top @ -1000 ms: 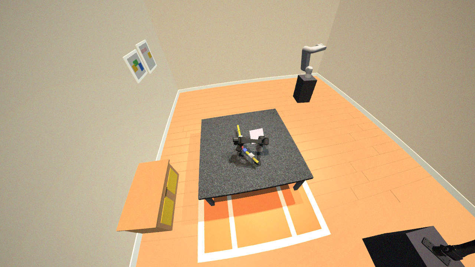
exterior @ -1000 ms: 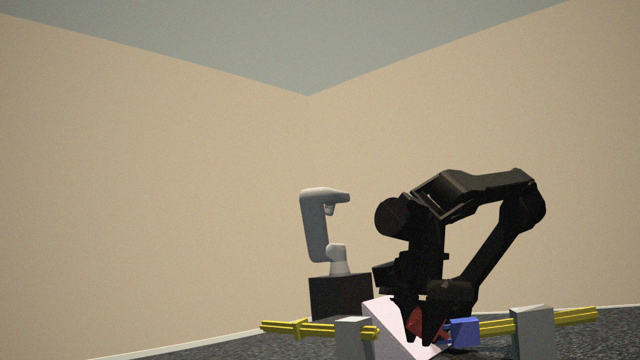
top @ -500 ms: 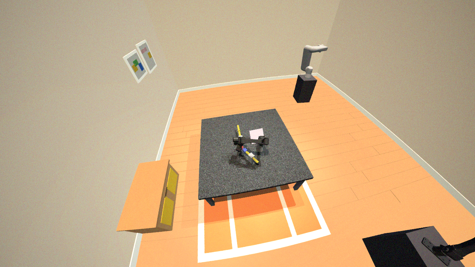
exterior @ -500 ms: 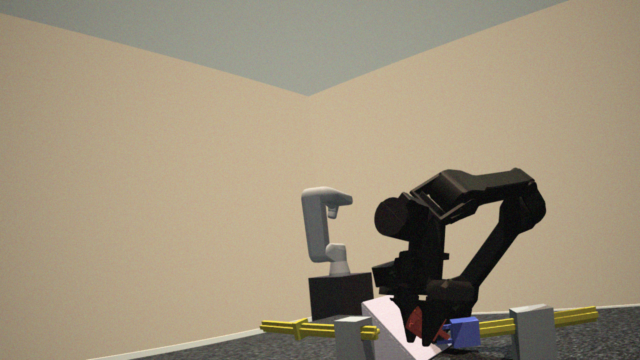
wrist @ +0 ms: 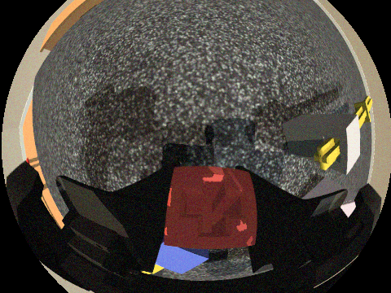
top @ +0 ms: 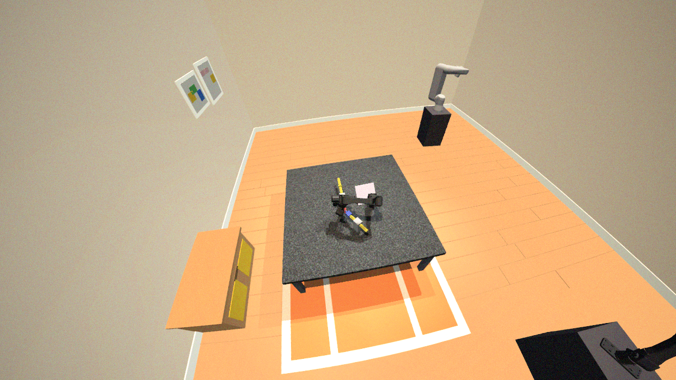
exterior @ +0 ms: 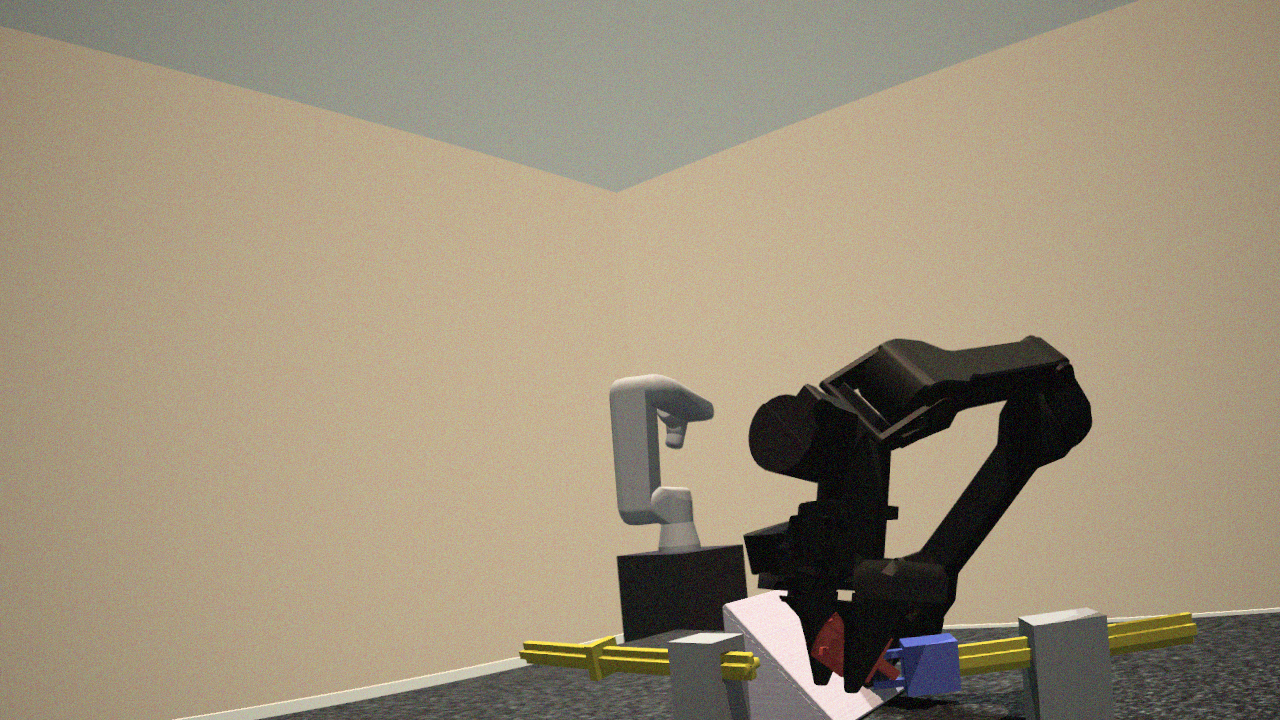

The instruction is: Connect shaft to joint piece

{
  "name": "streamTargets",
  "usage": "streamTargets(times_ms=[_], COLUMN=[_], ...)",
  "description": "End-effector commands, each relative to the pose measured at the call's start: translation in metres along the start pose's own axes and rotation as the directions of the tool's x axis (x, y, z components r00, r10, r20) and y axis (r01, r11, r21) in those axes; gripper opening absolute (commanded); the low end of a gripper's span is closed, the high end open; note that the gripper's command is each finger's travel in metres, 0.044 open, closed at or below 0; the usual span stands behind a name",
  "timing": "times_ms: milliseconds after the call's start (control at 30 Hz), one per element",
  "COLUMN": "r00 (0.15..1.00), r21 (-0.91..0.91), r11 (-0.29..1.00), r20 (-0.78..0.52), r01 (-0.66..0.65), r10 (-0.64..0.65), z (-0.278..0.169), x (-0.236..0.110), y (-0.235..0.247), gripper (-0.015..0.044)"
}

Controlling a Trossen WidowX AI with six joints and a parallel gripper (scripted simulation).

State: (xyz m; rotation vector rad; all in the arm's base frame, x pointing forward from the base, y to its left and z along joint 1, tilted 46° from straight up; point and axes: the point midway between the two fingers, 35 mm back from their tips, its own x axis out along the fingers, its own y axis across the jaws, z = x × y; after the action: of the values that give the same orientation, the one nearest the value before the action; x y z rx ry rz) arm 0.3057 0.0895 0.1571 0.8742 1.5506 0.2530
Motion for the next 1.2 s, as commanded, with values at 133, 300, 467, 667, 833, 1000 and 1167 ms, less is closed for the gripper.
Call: streamTargets(times_ms=[133, 300, 467, 667, 833, 1000, 1167], r00=[1.0, 1.0, 1.0, 1.0, 1.0, 0.997, 0.993], r21=[0.001, 0.0, 0.0, 0.0, 0.022, 0.101, 0.166], r11=[1.0, 1.0, 1.0, 1.0, 1.0, 0.995, 0.986], r20=[-0.001, 0.0, 0.0, 0.0, -0.015, -0.072, -0.118], r01=[-0.002, 0.0, 0.0, 0.0, 0.004, 0.022, 0.036], r10=[0.002, 0.0, 0.0, 0.0, -0.004, -0.014, -0.016], z=[-0.0002, 0.0, 0.0, 0.0, 0.0002, 0.001, 0.0012], x=[0.0005, 0.0, 0.0, 0.0, 0.0007, 0.0034, 0.0054], y=[0.0, 0.0, 0.0, 0.0, -0.0009, -0.0045, -0.0074], gripper=[0.0182, 0.0147, 0.0094, 0.0, 0.0, 0.0, 0.0])
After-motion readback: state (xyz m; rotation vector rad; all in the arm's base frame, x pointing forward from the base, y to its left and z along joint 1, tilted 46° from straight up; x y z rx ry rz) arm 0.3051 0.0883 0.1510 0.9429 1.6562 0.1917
